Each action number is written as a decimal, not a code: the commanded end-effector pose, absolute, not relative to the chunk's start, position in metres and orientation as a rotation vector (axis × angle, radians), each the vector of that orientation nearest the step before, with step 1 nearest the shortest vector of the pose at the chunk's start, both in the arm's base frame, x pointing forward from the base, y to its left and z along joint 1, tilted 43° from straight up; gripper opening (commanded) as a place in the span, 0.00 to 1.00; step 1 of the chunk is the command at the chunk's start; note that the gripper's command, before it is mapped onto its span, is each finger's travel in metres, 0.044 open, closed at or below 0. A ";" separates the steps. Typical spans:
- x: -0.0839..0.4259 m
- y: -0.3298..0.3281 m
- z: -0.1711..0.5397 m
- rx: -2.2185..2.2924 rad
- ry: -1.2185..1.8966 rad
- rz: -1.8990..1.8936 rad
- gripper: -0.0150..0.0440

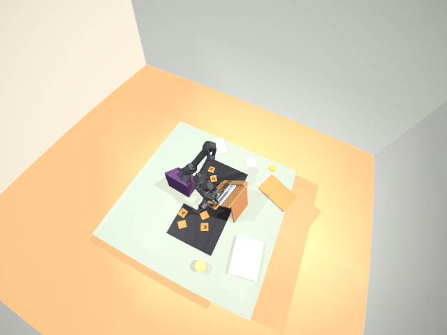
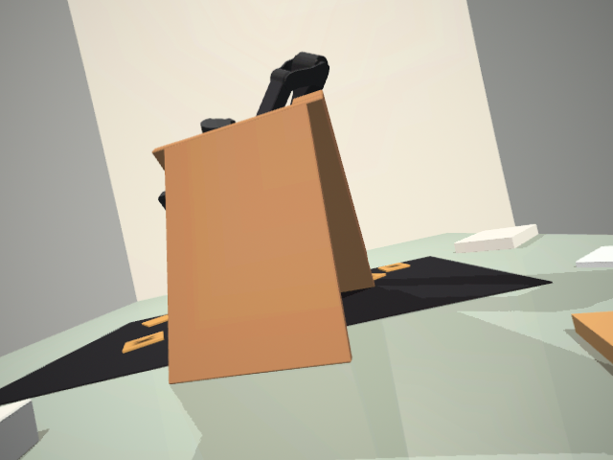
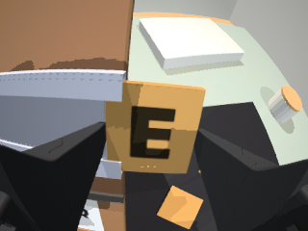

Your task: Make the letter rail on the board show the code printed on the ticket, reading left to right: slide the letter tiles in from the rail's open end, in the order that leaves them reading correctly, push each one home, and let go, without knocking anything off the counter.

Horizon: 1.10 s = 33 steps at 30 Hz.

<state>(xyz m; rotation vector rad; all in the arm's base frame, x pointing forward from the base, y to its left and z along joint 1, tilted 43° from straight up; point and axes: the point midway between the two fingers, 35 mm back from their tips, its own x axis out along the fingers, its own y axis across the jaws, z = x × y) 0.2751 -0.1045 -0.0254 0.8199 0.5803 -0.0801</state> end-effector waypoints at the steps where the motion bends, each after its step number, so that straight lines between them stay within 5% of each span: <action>1: 0.275 -0.103 -0.024 0.823 0.581 -0.085 0.25; 33: 0.280 -0.093 -0.014 0.824 0.581 -0.085 0.25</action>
